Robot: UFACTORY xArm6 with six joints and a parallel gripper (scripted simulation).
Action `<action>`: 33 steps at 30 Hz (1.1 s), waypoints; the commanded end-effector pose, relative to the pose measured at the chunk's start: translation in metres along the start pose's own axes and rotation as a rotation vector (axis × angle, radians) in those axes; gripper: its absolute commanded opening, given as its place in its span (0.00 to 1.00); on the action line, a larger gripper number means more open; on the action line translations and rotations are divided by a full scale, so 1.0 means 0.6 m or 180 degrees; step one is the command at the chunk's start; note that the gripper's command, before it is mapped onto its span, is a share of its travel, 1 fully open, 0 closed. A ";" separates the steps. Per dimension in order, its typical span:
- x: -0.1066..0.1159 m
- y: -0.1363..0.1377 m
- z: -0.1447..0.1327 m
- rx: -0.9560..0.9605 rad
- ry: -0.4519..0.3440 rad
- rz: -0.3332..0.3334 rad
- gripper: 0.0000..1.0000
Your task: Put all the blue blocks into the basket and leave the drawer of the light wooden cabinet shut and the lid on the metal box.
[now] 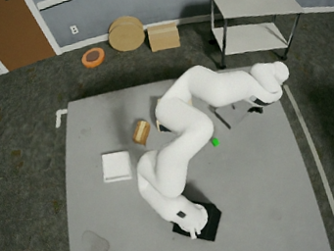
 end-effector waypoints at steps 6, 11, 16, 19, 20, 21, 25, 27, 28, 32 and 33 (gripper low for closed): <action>0.004 -0.002 0.001 0.0007 0.0014 0.0003 1.00; 0.004 -0.002 0.001 0.0007 0.0014 0.0003 1.00; 0.004 -0.002 0.001 0.0007 0.0014 0.0003 1.00; 0.002 -0.004 -0.001 0.0015 0.0014 -0.0002 0.00; 0.000 -0.008 -0.004 0.0034 0.0012 -0.0015 0.00; -0.005 -0.016 -0.011 0.0068 0.0009 -0.0037 0.00; -0.053 -0.085 -0.079 0.0411 -0.0017 -0.0246 0.00; -0.070 -0.103 -0.108 0.0724 -0.0036 -0.0415 0.00; -0.079 -0.115 -0.121 0.0724 -0.0036 -0.0415 0.00; -0.117 -0.153 -0.188 0.1130 -0.0055 -0.0606 0.00; -0.117 -0.153 -0.188 0.1130 -0.0055 -0.0606 0.00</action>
Point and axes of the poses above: the point where the finger pads meet when closed, its own x axis back along the fingers, its own y axis across the jaws, z = x × y, the point moved 7 cm from there along x, back along the fingers, and after that the axes turned 14 degrees about x, right-handed, at the moved point
